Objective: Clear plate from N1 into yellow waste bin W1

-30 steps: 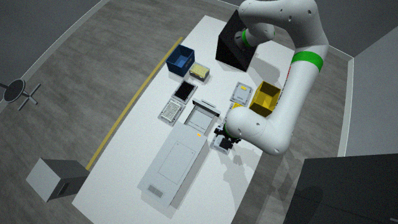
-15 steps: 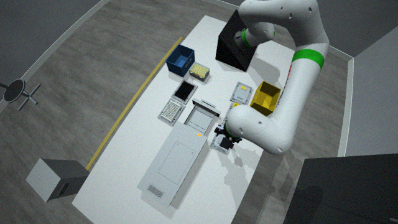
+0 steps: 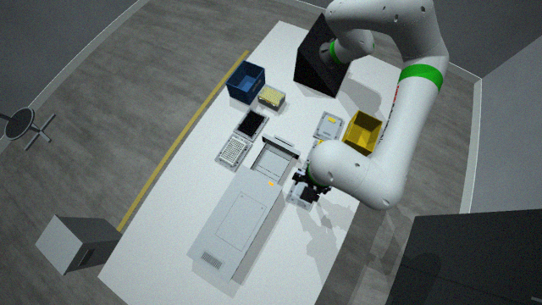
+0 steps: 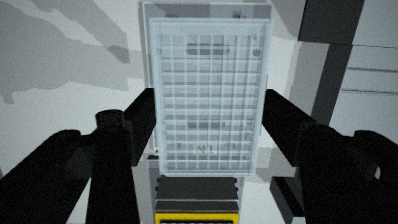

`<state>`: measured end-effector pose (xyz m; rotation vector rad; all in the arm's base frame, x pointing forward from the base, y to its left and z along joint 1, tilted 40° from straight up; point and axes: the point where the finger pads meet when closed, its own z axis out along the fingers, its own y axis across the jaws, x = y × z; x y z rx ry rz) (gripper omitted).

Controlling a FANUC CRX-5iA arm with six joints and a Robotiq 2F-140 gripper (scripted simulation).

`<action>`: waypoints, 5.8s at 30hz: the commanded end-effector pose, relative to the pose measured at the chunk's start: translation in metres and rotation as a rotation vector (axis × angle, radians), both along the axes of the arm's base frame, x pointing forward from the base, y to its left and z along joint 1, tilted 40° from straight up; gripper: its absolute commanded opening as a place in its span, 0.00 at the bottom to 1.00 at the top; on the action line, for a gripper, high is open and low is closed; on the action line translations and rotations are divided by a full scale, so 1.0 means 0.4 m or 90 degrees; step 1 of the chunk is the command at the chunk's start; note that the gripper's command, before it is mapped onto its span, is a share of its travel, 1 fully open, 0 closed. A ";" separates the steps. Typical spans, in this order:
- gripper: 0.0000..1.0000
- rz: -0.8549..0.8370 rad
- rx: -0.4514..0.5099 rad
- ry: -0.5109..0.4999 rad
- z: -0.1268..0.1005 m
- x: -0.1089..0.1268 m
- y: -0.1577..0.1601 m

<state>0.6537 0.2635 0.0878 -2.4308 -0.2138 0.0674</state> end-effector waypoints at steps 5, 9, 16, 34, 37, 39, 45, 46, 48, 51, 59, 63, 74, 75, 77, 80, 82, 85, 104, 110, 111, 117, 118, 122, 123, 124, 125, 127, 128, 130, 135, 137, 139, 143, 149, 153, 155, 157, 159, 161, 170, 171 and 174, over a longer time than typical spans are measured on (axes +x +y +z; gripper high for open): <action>0.10 -0.001 0.000 -0.001 0.019 0.004 -0.016; 0.10 -0.001 0.000 -0.001 0.027 0.005 -0.023; 0.10 -0.001 0.000 -0.001 0.045 0.007 -0.037; 0.10 -0.001 0.000 -0.001 0.085 0.013 -0.071; 0.10 -0.001 0.000 -0.001 0.093 0.014 -0.078; 0.10 -0.001 0.000 -0.001 0.096 0.014 -0.080; 0.10 -0.001 0.000 -0.001 0.108 0.016 -0.091; 0.10 -0.001 0.000 -0.001 0.111 0.016 -0.093; 0.10 -0.001 0.000 -0.001 0.116 0.017 -0.097; 0.10 -0.001 0.000 -0.001 0.124 0.018 -0.103; 0.10 -0.001 0.000 -0.001 0.139 0.020 -0.116; 0.10 -0.001 0.000 -0.001 0.148 0.021 -0.124; 0.10 -0.018 -0.002 0.013 0.151 0.009 -0.122; 0.10 -0.018 -0.002 0.013 0.153 0.002 -0.121; 0.10 -0.018 -0.002 0.013 0.156 -0.011 -0.120; 0.10 -0.018 -0.002 0.013 0.161 -0.030 -0.117; 0.10 -0.018 -0.002 0.013 0.164 -0.043 -0.115; 0.10 -0.018 -0.002 0.013 0.168 -0.062 -0.113; 0.10 -0.018 -0.002 0.013 0.195 -0.171 -0.098; 0.10 -0.017 -0.002 0.013 0.201 -0.197 -0.095; 0.10 -0.017 -0.002 0.013 0.203 -0.203 -0.094; 0.10 -0.017 -0.002 0.013 0.212 -0.242 -0.089; 0.10 -0.017 -0.002 0.013 0.214 -0.248 -0.088; 0.10 -0.017 -0.002 0.013 0.220 -0.274 -0.085; 0.10 -0.017 -0.002 0.013 0.222 -0.280 -0.084; 0.10 -0.017 -0.002 0.013 0.222 -0.280 -0.084; 0.10 -0.017 -0.002 0.013 0.222 -0.280 -0.084; 0.10 -0.017 -0.002 0.013 0.225 -0.293 -0.082; 0.10 -0.017 -0.002 0.013 0.227 -0.300 -0.081; 0.10 -0.017 -0.002 0.013 0.230 -0.313 -0.080; 0.10 -0.017 -0.002 0.013 0.238 -0.345 -0.075; 0.10 -0.017 -0.002 0.013 0.241 -0.358 -0.074; 0.10 -0.017 -0.002 0.013 0.244 -0.370 -0.072; 0.10 -0.017 -0.002 0.013 0.247 -0.383 -0.070; 0.10 -0.017 -0.002 0.013 0.256 -0.422 -0.065; 0.10 -0.017 -0.002 0.013 0.263 -0.448 -0.062; 0.10 -0.017 -0.002 0.013 0.266 -0.460 -0.060; 0.10 -0.017 -0.002 0.013 0.269 -0.473 -0.058; 0.10 -0.017 -0.002 0.013 0.269 -0.473 -0.058; 0.10 -0.017 -0.002 0.013 0.272 -0.486 -0.057; 0.10 -0.017 -0.002 0.013 0.286 -0.544 -0.049; 0.10 -0.017 -0.002 0.013 0.288 -0.550 -0.048; 0.10 -0.017 -0.002 0.013 0.293 -0.570 -0.046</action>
